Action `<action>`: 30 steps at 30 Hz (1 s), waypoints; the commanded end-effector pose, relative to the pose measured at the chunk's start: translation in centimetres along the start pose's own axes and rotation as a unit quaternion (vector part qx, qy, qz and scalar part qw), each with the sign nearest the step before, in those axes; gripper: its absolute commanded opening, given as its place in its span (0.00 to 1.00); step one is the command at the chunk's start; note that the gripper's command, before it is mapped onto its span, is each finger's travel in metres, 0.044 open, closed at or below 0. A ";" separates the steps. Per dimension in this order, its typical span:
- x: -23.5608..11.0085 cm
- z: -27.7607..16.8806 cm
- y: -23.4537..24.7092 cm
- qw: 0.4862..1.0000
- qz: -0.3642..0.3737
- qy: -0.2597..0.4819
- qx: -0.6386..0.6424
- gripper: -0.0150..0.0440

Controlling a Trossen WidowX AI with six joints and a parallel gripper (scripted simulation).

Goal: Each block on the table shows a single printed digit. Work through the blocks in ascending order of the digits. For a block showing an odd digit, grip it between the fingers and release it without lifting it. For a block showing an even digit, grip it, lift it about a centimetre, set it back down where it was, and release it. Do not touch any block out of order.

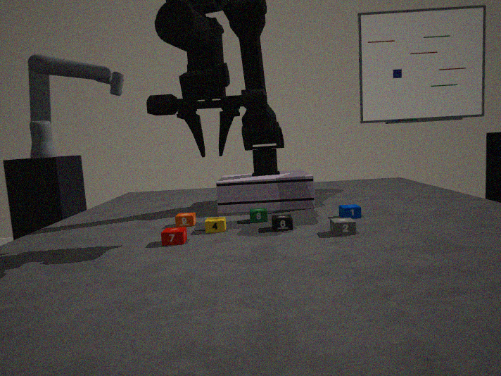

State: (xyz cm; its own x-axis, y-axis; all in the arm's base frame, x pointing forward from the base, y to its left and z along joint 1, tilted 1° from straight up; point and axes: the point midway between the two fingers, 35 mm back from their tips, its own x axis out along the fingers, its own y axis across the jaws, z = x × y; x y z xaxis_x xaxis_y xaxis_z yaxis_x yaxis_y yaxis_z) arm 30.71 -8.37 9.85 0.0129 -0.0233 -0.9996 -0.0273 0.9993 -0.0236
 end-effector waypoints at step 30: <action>8.9 -0.8 11.5 1.000 0.005 0.002 -0.003 0.93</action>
State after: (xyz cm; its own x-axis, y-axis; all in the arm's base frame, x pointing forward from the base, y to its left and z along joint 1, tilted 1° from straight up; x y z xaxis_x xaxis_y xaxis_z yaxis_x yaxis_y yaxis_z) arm 29.94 2.95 1.53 0.0245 -0.0107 -0.9996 -0.0385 0.9992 -0.0116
